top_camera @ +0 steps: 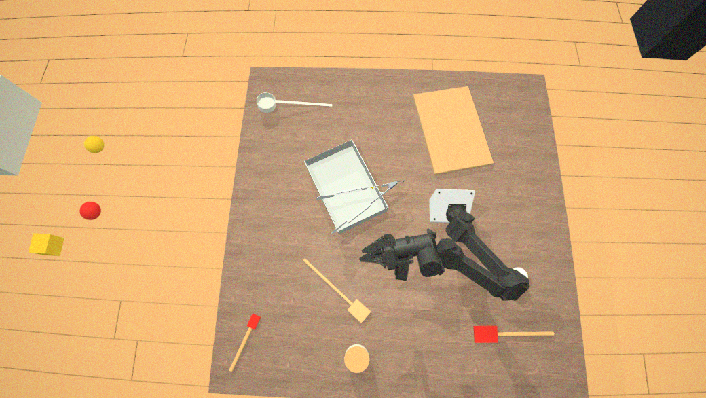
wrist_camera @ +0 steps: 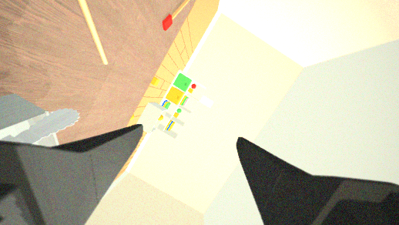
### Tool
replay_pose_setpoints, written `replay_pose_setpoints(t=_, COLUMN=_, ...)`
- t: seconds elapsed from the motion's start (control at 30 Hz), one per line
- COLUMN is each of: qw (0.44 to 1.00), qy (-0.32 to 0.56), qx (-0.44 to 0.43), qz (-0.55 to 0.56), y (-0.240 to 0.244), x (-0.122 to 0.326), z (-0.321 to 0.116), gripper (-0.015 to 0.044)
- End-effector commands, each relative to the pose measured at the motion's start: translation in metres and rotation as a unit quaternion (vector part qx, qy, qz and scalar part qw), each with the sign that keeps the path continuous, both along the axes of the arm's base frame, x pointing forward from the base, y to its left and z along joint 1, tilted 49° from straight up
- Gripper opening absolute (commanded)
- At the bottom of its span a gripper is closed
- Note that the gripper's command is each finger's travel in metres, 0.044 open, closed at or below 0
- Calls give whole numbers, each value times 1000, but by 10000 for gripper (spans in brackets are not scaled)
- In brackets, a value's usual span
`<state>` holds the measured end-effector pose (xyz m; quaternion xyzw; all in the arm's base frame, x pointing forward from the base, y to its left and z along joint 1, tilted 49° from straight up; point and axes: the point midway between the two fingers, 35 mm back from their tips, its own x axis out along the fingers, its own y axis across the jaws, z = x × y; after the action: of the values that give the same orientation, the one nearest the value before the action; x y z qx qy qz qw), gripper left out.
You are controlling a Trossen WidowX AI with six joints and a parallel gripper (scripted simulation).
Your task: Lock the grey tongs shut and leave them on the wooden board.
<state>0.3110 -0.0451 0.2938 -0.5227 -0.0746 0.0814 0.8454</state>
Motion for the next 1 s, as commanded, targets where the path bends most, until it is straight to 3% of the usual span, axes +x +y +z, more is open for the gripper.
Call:
replay_pose_setpoints(t=0.0, qw=977, qy=122, qx=175, qz=-30, y=-23, x=24, z=-29, gripper=440)
replay_pose_setpoints(t=0.1, qw=901, qy=236, qx=358, qz=-68, y=-39, x=40, z=-62, gripper=440)
replay_pose_setpoints(t=0.23, qw=725, qy=356, qx=571, qz=-150, y=-57, x=51, z=-108, gripper=440)
replay_pose_setpoints(t=0.47, qw=418, qy=429, qx=750, qz=-281, y=-71, x=49, z=-161, gripper=440)
replay_pose_setpoints(t=0.73, qw=0, qy=396, qx=804, qz=-443, y=-78, x=33, z=-210, gripper=440)
replay_pose_setpoints(t=0.97, qw=-324, qy=301, qx=697, qz=-564, y=-78, x=10, z=-242, gripper=440)
